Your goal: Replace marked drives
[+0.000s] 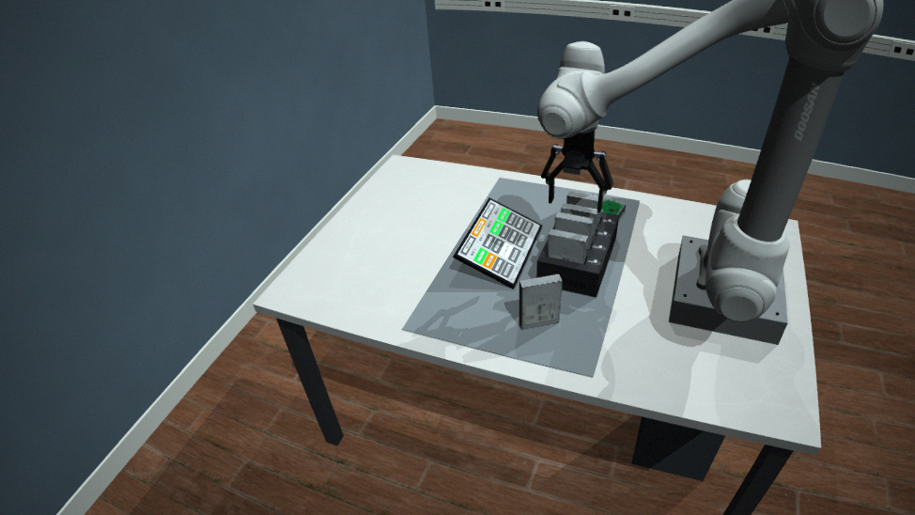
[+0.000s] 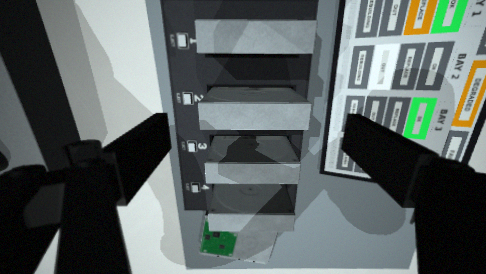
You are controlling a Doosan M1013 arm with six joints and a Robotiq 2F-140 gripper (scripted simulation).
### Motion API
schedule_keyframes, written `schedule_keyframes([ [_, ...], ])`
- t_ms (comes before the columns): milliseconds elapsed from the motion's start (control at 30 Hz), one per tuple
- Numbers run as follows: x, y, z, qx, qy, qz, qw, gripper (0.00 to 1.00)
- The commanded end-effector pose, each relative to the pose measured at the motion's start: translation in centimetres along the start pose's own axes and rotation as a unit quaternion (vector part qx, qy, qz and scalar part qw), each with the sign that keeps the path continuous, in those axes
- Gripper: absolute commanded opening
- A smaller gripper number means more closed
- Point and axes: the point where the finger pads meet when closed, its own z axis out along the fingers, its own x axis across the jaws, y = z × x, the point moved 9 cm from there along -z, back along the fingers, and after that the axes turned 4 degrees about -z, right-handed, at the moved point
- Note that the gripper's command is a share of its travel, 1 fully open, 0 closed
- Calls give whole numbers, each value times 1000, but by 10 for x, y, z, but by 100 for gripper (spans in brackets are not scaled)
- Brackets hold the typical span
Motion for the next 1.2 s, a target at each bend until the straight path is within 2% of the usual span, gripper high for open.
schedule_keyframes([
  [0, 0, 0, 1, 0, 0, 0, 1000, 89],
  [1167, 0, 1, 17, 0, 0, 0, 1000, 89],
])
